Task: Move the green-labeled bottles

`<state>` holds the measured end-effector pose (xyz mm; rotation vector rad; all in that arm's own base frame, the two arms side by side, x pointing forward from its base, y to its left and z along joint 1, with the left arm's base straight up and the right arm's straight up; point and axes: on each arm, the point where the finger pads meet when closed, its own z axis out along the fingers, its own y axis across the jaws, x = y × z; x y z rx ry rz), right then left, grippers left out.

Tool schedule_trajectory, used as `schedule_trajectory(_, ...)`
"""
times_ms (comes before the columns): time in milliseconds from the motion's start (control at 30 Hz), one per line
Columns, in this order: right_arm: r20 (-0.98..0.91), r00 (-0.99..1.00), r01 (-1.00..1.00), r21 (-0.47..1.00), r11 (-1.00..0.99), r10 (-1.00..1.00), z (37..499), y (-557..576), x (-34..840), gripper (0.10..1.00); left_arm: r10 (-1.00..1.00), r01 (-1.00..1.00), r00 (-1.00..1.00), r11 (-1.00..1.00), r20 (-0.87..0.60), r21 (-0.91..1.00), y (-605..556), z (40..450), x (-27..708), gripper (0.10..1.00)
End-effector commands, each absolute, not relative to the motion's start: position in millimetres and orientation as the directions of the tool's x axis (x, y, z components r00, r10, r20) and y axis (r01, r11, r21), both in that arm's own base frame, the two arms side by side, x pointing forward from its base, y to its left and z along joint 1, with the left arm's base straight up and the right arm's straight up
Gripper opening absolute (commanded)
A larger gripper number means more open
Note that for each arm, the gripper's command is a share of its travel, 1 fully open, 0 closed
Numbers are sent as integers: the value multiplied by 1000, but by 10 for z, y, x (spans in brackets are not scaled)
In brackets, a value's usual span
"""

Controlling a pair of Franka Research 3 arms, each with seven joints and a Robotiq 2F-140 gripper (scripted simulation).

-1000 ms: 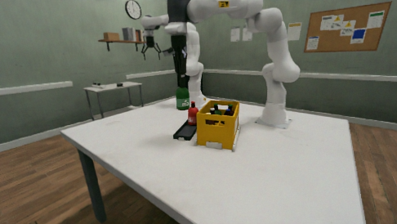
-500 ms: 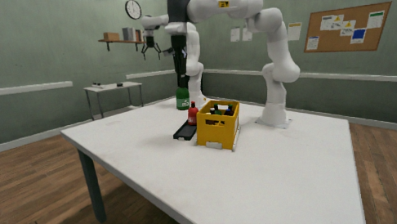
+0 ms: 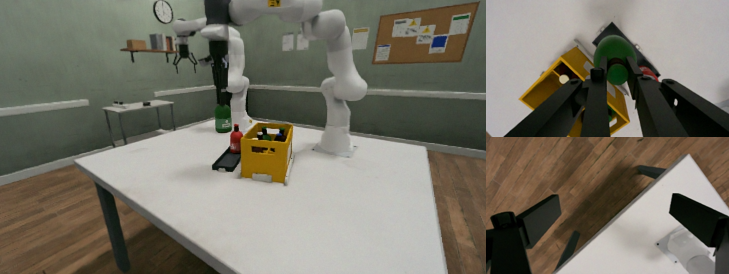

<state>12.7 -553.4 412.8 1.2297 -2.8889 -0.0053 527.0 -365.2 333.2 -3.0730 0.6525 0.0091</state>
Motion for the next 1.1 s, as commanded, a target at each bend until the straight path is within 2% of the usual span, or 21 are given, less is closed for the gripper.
schedule_trajectory(0,0,-691,-723,0,691,-723,4130,-5544,128,1000,-409,-409,912,-912,0,0,-3657,3429,5263,99)
schedule_trajectory(1067,0,-691,-723,0,691,-723,4130,-5544,128,1000,-409,-409,912,-912,0,0,-3655,3497,5260,99)
